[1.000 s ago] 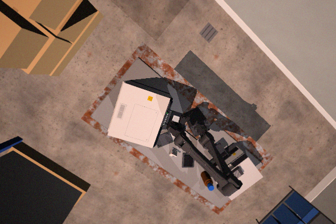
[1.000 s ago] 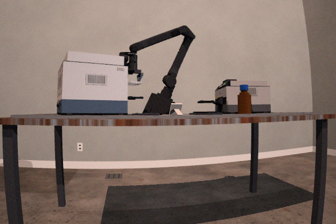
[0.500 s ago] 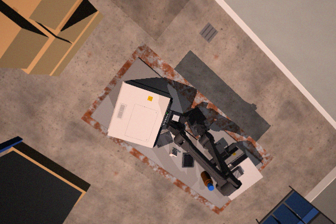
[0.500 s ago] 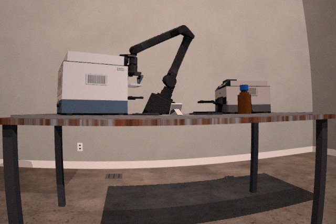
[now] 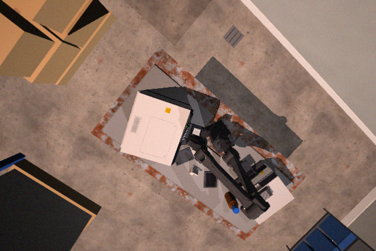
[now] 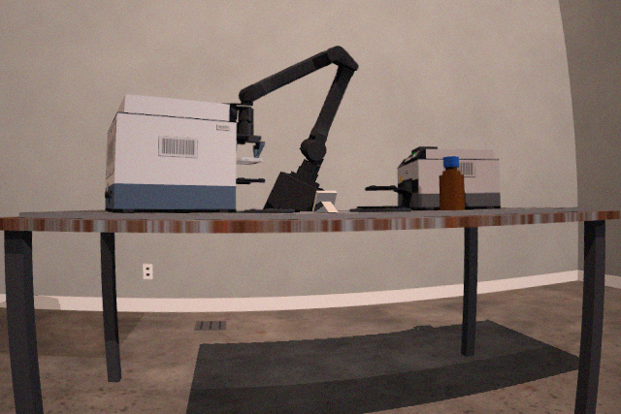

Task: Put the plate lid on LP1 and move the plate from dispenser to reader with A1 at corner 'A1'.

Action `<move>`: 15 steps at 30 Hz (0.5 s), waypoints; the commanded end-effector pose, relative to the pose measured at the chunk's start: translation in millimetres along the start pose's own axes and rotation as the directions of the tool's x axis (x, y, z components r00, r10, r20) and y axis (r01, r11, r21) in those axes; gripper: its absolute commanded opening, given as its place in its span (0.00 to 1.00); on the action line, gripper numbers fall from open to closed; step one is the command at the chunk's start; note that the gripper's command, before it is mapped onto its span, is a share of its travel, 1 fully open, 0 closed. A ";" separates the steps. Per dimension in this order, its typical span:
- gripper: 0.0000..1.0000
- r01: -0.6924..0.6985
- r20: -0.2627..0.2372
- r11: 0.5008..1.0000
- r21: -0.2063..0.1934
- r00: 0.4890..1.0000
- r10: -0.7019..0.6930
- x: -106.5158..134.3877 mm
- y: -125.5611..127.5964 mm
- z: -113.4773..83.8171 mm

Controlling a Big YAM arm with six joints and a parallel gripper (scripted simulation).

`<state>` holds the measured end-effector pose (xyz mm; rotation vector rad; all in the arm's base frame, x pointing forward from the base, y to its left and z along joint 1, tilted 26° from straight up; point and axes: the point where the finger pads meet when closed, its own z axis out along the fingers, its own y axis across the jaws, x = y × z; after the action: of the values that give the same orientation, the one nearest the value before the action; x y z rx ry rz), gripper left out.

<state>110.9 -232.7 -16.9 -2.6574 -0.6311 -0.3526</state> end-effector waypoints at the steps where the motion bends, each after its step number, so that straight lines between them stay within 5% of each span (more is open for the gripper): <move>1: 0.86 -0.003 0.004 1.000 -0.021 1.000 0.003 0.3 7.6 0.6; 15: 0.86 0.000 0.004 1.000 -0.009 1.000 0.000 0.2 4.9 16.2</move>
<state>111.5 -227.7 -28.7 -2.6561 -0.6334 -0.3523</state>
